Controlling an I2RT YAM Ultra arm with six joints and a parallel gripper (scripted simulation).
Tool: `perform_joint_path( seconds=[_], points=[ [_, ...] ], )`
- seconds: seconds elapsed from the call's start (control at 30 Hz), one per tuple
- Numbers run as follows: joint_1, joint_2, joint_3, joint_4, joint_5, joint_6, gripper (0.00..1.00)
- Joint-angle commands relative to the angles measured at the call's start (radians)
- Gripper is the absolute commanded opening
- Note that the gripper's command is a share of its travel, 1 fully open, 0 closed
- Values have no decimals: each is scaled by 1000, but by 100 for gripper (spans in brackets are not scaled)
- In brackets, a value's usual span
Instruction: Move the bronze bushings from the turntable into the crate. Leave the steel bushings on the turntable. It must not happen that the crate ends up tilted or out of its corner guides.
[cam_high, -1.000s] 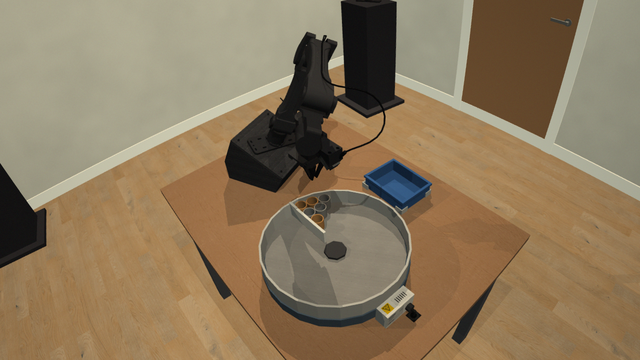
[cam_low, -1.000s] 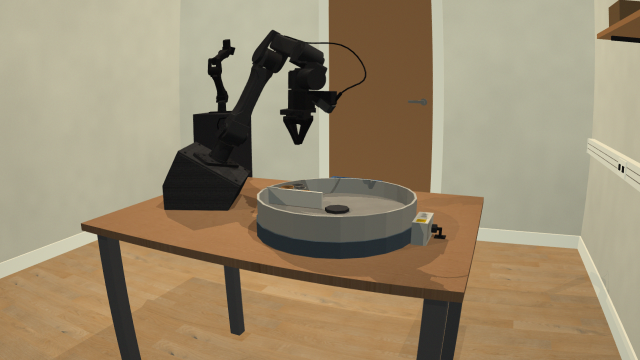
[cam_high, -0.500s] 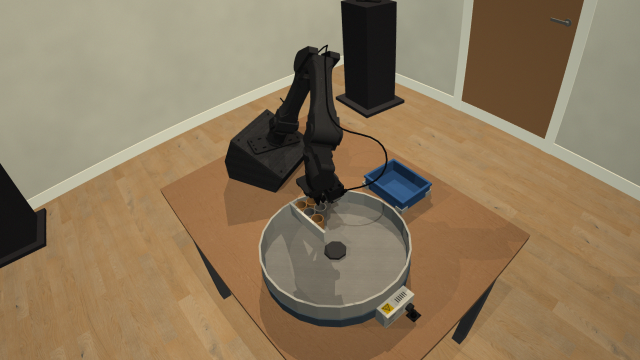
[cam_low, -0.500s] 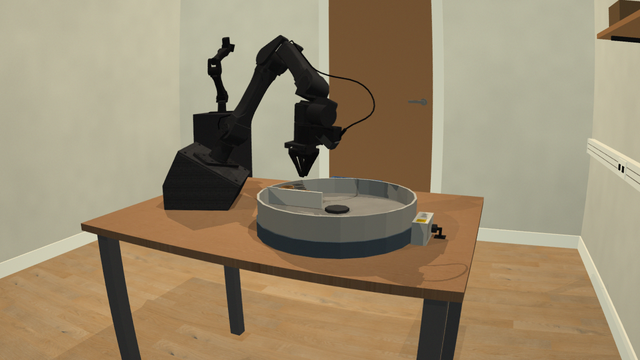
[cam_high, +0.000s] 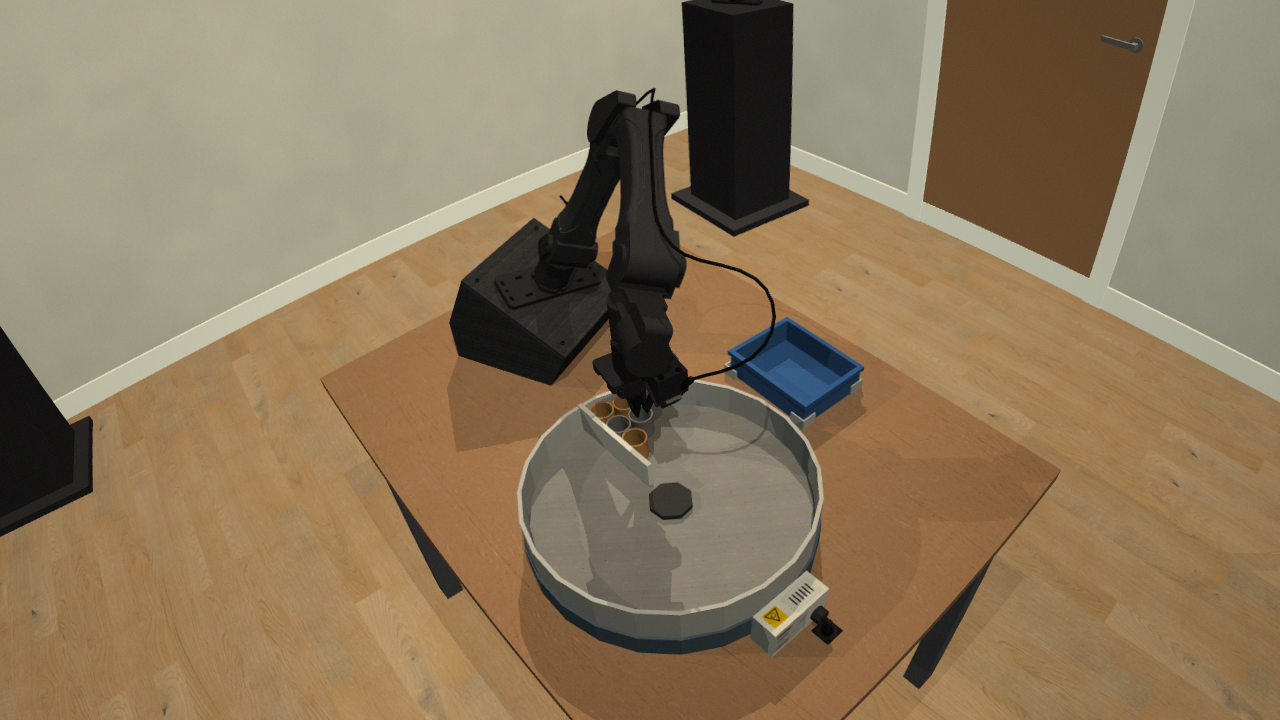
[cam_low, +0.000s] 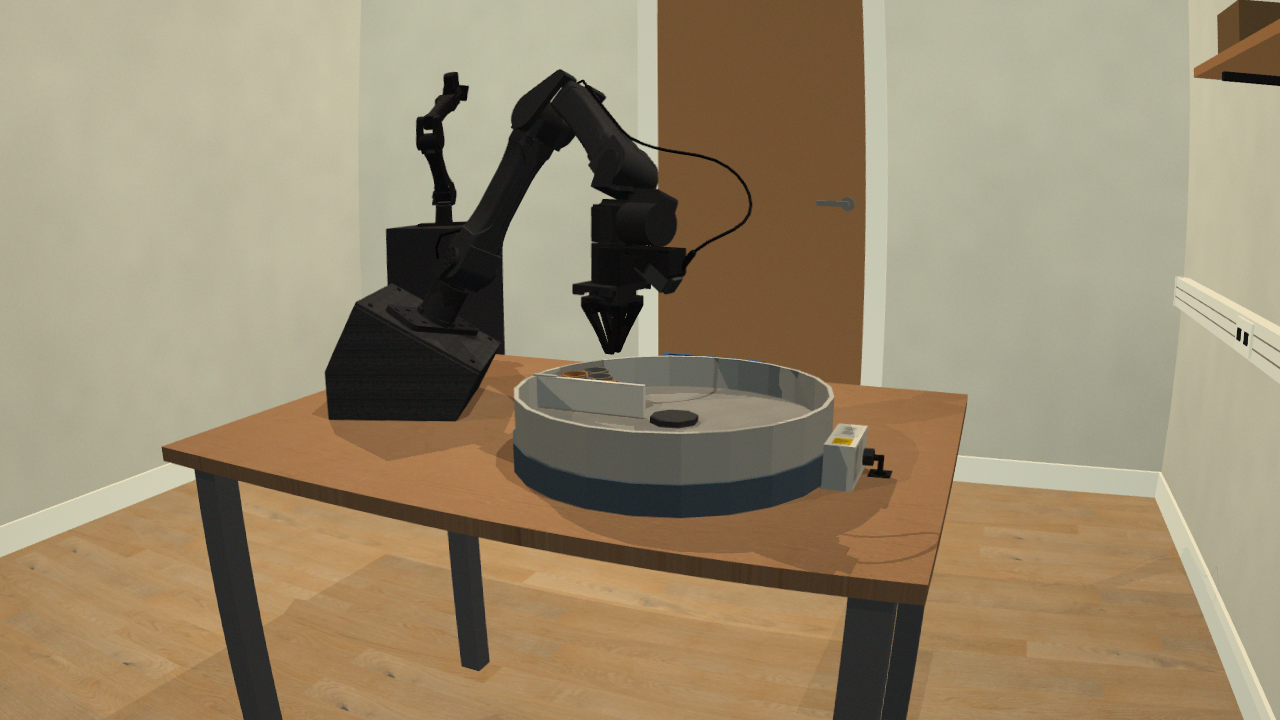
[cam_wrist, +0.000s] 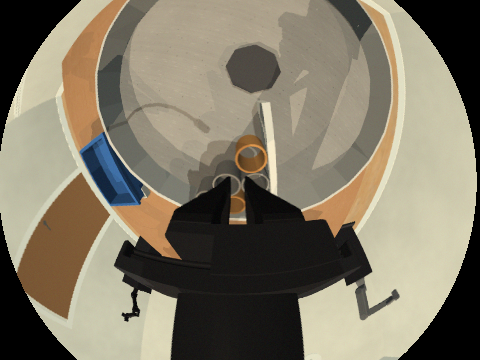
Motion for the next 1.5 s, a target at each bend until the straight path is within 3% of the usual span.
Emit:
perform_joint_path(
  seconds=[0.0,0.77,0.87,1.47],
  points=[
    [-7,-9,30,17,11,11,15],
    [-7,18,41,-2,12,9,15],
    [-7,-12,47,-11,11,10,15],
    [-7,-12,49,0,9,9,15]
  ],
)
